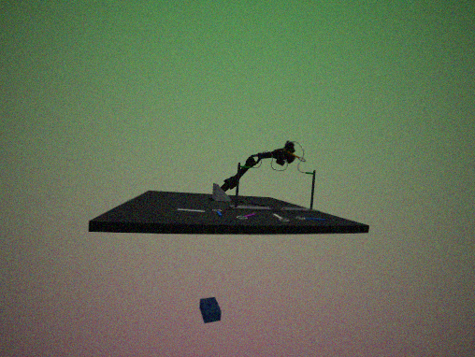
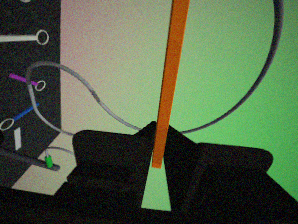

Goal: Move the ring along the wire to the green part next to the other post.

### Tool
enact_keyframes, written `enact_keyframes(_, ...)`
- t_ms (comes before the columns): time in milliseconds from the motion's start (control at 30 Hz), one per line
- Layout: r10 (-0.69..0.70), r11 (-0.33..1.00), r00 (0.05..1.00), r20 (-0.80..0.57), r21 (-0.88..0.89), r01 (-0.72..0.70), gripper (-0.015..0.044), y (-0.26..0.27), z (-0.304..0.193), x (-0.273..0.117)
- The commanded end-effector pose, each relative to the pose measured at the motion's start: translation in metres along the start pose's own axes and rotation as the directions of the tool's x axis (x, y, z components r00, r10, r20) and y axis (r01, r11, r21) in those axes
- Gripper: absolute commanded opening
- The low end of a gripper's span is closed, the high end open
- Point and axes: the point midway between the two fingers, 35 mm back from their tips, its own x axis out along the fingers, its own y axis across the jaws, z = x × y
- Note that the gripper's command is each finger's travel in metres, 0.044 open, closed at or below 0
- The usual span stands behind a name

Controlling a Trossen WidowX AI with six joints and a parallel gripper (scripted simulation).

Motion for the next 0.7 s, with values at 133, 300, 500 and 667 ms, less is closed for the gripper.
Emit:
enact_keyframes(133, 0.034, 0.995, 0.999, 0.015, 0.093, -0.035, -0.0150, 0.0024, 0.0003, 0.0011)
enact_keyframes(300, 0.056, 0.987, 0.998, 0.019, 0.151, -0.058, -0.0150, 0.0045, 0.0005, 0.0010)
enact_keyframes(500, 0.082, 0.972, 0.996, 0.025, 0.220, -0.086, -0.0150, 0.0070, 0.0010, 0.0009)
enact_keyframes(667, 0.104, 0.955, 0.994, 0.032, 0.276, -0.109, -0.0150, 0.0091, 0.0015, 0.0008)
